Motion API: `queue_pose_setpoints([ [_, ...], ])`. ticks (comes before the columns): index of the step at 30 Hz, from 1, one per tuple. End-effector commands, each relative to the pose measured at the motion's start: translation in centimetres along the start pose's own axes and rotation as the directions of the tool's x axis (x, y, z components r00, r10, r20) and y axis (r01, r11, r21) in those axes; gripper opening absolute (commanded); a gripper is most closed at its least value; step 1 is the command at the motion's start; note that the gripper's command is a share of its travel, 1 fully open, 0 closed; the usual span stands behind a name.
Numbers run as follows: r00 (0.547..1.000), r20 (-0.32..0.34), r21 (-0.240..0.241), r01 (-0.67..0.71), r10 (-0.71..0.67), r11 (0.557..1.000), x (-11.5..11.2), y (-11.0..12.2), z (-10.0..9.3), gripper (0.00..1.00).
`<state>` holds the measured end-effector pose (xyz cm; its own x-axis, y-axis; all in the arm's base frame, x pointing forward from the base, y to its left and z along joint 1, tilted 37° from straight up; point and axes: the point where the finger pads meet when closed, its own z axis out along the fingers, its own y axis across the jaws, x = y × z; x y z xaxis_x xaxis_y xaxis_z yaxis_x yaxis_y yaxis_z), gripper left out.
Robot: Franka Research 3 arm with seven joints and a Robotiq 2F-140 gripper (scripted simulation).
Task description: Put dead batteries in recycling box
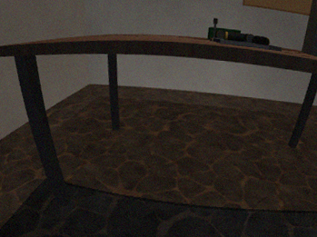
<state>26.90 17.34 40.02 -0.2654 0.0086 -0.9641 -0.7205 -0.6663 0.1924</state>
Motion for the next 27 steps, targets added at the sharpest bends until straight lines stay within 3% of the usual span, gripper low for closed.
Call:
queue_pose_setpoints([
  [1,1.0,0.0,0.0,0.0,0.0,1.0,0.0,0.0,0.0,1.0],
  [20,1.0,-0.004,0.007,-0.014,0.014,1.0,0.2,-0.2,-0.1,1.0],
  [24,0.988,-0.031,0.074,-0.147,0.149,0.986,1.8,-1.8,-1.0,1.0],
  [27,0.928,-0.034,0.198,-0.358,0.371,0.913,4.5,-4.4,-2.8,1.0],
])
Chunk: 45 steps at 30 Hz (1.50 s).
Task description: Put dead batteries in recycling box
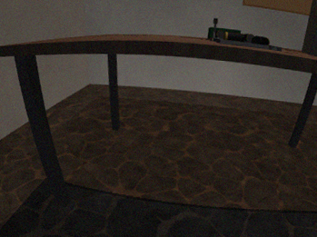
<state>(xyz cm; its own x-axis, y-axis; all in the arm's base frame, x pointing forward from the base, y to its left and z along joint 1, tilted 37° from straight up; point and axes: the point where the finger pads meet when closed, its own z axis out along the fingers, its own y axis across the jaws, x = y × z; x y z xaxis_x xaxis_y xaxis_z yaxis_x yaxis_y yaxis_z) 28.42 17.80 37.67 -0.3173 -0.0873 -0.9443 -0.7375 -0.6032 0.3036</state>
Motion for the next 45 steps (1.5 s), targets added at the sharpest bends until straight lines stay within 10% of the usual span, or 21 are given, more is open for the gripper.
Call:
queue_pose_setpoints([
  [1,0.93,-0.014,0.169,-0.359,0.366,0.918,3.4,-4.1,-2.3,1.0],
  [5,0.651,0.167,0.386,-0.734,0.741,0.558,7.4,-8.0,-6.0,1.0],
  [7,0.651,0.167,0.386,-0.734,0.741,0.558,7.4,-8.0,-6.0,1.0],
  [10,0.301,0.459,0.412,-0.906,0.836,0.1,10.8,-10.6,-9.9,1.0],
  [14,-0.166,0.811,0.129,-0.884,0.561,-0.449,13.7,-11.3,-13.0,1.0],
  [17,-0.401,0.893,-0.193,-0.754,0.207,-0.628,15.5,-11.3,-14.6,1.0],
  [22,-0.564,0.798,-0.56,-0.564,-0.212,-0.607,18.6,-11.4,-17.5,1.0],
  [24,-0.564,0.798,-0.56,-0.564,-0.212,-0.607,18.6,-11.4,-17.5,1.0],
  [28,-0.591,0.744,-0.644,-0.513,-0.31,-0.567,21.9,-11.8,-23.5,1.0],
  [35,-0.592,0.742,-0.648,-0.511,-0.315,-0.565,25.7,-11.5,-34.9,1.0],
  [45,-0.592,0.742,-0.648,-0.511,-0.315,-0.565,25.9,-11.4,-35.5,1.0],
])
